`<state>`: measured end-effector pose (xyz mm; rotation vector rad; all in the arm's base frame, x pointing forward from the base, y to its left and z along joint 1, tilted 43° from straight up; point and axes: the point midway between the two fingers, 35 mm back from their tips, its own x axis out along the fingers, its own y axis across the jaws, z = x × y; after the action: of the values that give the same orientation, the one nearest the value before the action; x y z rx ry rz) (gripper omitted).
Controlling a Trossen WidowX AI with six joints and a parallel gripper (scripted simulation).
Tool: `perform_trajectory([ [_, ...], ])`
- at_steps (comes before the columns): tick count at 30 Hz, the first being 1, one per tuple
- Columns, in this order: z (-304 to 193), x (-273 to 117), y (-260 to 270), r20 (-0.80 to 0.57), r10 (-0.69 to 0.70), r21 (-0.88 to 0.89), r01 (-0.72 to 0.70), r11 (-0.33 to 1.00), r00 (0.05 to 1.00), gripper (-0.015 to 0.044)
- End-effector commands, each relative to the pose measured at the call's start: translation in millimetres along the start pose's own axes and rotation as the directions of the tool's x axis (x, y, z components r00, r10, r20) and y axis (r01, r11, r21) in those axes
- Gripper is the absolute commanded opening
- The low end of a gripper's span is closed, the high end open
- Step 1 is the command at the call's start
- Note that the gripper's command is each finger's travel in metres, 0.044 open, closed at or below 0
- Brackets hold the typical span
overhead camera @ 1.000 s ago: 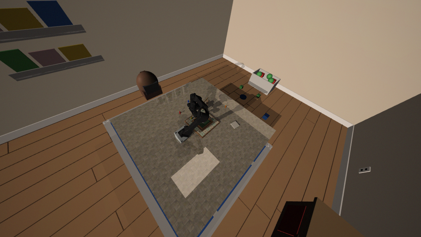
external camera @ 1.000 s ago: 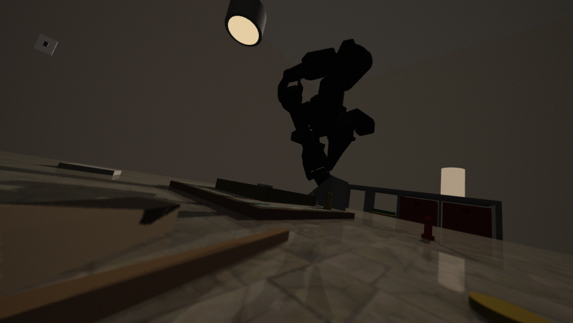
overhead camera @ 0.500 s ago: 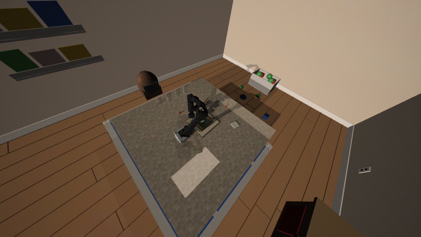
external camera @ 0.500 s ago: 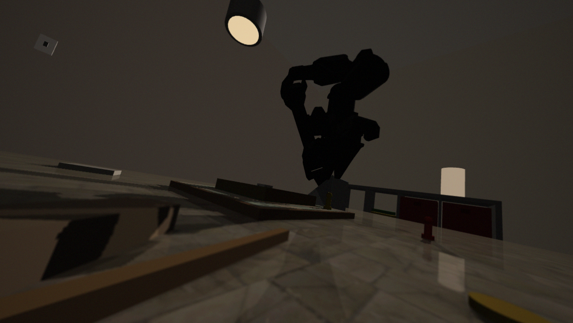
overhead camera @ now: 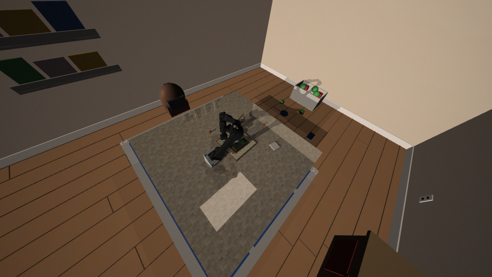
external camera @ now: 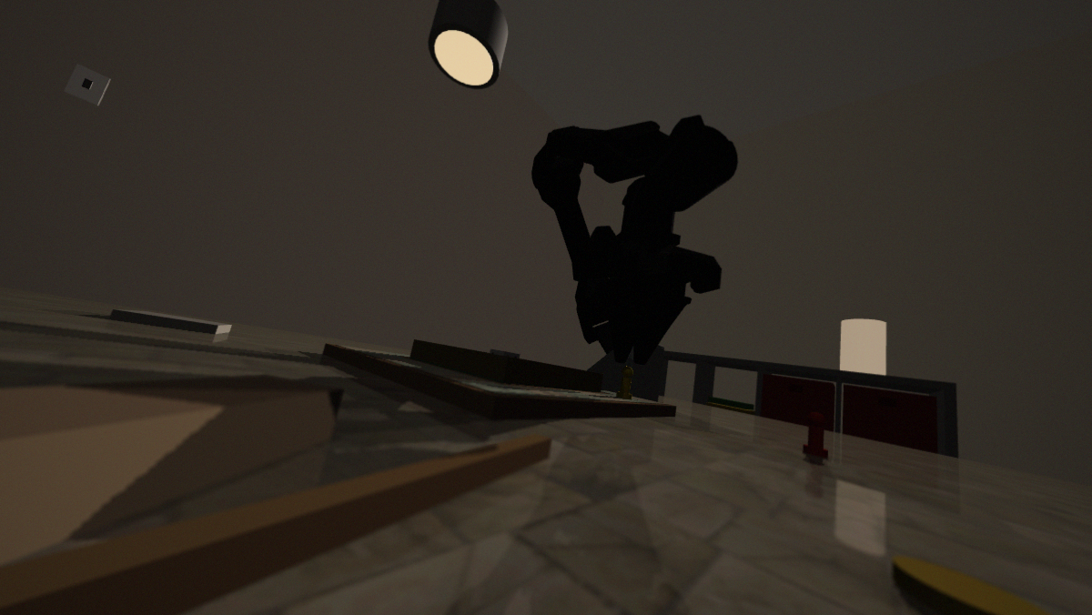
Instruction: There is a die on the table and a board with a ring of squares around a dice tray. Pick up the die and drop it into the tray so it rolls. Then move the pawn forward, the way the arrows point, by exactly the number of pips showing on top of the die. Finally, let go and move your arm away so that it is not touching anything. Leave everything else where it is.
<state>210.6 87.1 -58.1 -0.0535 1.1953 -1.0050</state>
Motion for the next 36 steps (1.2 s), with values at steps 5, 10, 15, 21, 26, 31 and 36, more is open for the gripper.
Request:
perform_trajectory([
  [5,0.0,14.3,-1.7,0.002,-0.008,-0.005,0.008,1.000,1.000,0.0200],
  [10,0.0,22.2,-2.2,0.002,-0.009,-0.005,0.009,1.000,1.000,0.0200],
  [15,-0.2,28.8,-2.8,0.002,-0.009,-0.005,0.009,1.000,1.000,0.0200],
  [21,-0.2,29.0,-2.8,0.002,-0.009,-0.005,0.009,1.000,1.000,0.0069],
  [26,-0.2,29.0,-2.8,0.002,-0.009,-0.005,0.009,1.000,1.000,0.0035],
  [31,-0.2,29.0,-2.8,0.002,-0.009,-0.005,0.009,1.000,1.000,0.0002],
  [36,0.1,20.9,-0.8,0.002,-0.008,-0.005,0.008,1.000,1.000,0.0000],
])
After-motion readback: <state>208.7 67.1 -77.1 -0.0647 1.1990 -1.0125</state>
